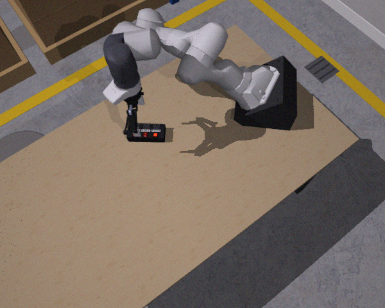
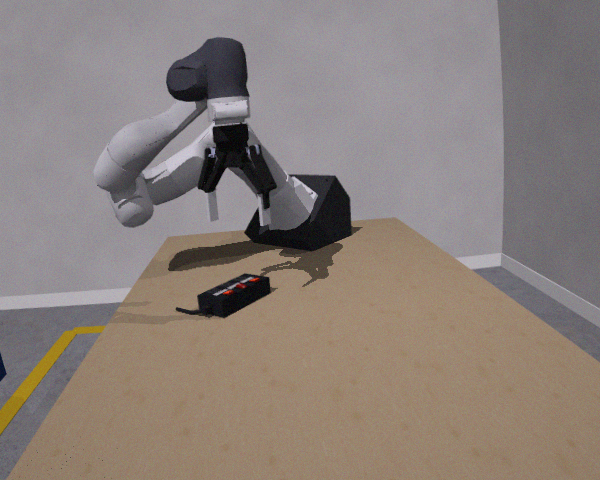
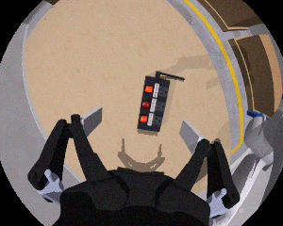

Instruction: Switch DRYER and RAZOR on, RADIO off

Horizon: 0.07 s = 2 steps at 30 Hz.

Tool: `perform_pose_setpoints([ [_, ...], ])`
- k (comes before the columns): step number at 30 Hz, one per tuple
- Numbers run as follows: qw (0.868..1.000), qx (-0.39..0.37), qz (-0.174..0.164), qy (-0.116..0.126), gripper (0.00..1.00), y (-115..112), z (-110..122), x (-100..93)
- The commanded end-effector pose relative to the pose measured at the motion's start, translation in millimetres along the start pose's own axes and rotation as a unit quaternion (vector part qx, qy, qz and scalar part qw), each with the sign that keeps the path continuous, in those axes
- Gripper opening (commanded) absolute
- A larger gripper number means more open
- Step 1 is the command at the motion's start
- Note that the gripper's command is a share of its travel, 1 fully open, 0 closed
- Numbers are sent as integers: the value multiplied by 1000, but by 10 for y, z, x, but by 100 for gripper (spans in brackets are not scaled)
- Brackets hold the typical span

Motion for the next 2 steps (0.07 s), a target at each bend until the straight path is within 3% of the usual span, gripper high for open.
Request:
perform_pose_setpoints([
  [1, 1000, 2, 0, -1, 100, 3, 4, -5],
  [2, 1000, 2, 0, -1, 100, 3, 4, -5],
])
Point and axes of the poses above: the point where the finger pads meet when closed, its own x axis out along the fingers, its own z axis across the jaws, y = z × x, the point moved 8 cm from there along -x, back along the fingers, and after that the axes turned 5 degrees about x, right-handed, at the moved point
